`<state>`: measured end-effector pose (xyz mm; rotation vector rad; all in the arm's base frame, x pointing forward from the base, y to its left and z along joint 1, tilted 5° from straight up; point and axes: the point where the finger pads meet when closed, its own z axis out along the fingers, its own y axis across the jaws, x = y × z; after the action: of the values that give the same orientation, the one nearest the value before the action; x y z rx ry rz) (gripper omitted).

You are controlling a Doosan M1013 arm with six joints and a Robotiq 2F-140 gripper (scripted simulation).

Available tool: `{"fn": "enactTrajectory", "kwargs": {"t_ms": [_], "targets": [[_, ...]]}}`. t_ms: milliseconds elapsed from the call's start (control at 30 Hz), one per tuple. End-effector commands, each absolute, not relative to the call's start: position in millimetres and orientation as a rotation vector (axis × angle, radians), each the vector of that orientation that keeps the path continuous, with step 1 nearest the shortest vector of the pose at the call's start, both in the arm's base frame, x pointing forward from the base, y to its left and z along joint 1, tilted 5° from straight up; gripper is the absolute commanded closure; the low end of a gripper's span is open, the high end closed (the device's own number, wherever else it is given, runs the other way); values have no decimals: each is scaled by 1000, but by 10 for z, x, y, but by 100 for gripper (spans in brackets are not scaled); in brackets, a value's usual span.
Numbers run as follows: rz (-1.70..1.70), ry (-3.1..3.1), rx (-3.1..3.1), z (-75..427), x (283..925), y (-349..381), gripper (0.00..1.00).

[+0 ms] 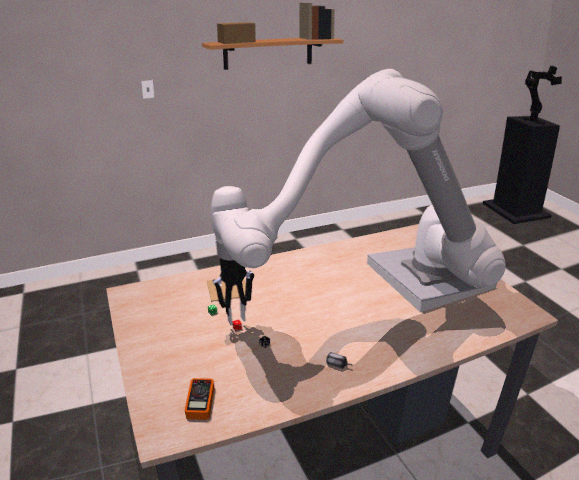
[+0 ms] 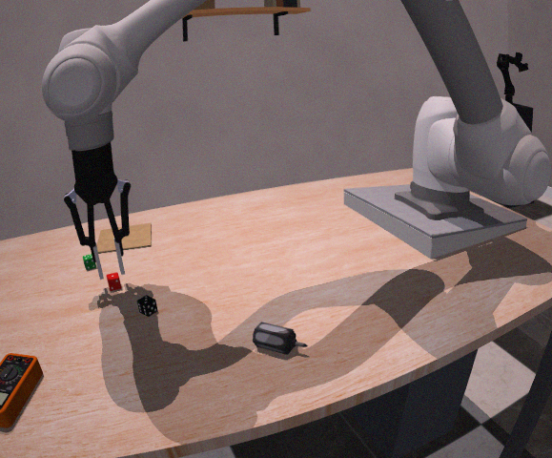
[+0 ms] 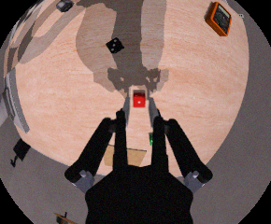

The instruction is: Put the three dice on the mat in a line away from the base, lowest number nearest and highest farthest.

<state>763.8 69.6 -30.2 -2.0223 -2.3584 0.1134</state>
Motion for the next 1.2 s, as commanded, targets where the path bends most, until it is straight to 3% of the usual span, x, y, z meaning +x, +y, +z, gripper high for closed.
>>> {"fn": "enactTrajectory", "kwargs": {"t_ms": [0,1167], "targets": [[112,-2359,-2023,-328,7638,695,68],[112,-2359,-2023,-571,7621,687,68]]}}
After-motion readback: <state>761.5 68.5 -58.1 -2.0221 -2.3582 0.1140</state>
